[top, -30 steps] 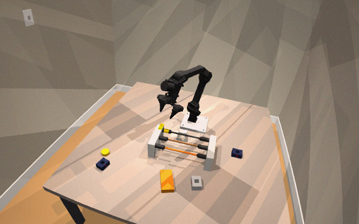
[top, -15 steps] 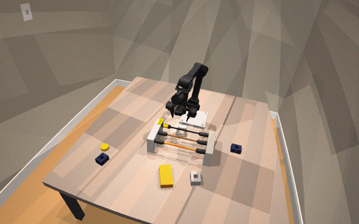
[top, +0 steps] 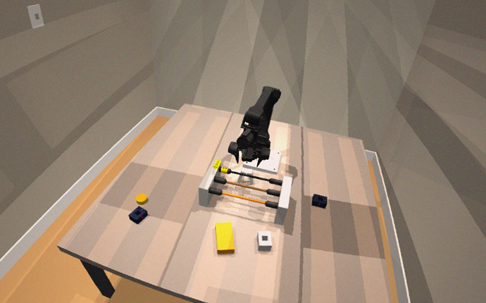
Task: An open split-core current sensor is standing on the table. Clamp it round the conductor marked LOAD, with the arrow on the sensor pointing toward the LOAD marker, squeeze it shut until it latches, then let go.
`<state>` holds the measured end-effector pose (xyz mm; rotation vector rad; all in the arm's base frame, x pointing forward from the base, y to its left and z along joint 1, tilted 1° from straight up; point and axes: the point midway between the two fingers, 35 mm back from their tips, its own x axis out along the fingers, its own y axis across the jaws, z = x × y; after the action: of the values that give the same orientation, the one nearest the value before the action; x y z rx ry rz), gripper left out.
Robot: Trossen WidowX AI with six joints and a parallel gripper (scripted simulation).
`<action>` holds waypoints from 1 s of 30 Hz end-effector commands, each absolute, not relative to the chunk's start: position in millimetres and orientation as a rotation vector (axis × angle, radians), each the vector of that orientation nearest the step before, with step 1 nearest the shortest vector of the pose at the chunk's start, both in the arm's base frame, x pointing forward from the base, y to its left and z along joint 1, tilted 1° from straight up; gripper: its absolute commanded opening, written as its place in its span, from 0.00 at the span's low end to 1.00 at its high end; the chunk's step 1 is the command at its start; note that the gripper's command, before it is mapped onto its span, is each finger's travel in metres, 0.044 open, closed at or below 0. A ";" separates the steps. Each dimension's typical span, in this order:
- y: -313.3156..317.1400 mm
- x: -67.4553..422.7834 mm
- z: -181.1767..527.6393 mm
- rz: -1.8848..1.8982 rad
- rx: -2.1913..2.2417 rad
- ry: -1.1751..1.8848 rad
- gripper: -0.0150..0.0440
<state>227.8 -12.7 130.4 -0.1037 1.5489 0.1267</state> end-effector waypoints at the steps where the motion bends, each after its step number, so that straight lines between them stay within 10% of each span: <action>1: -12.1 227.7 122.7 0.135 -0.109 1.553 1.00; 30: -11.6 227.4 83.6 0.131 -0.107 1.551 0.96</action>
<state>227.2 -11.6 82.8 -0.1071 1.5522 0.1310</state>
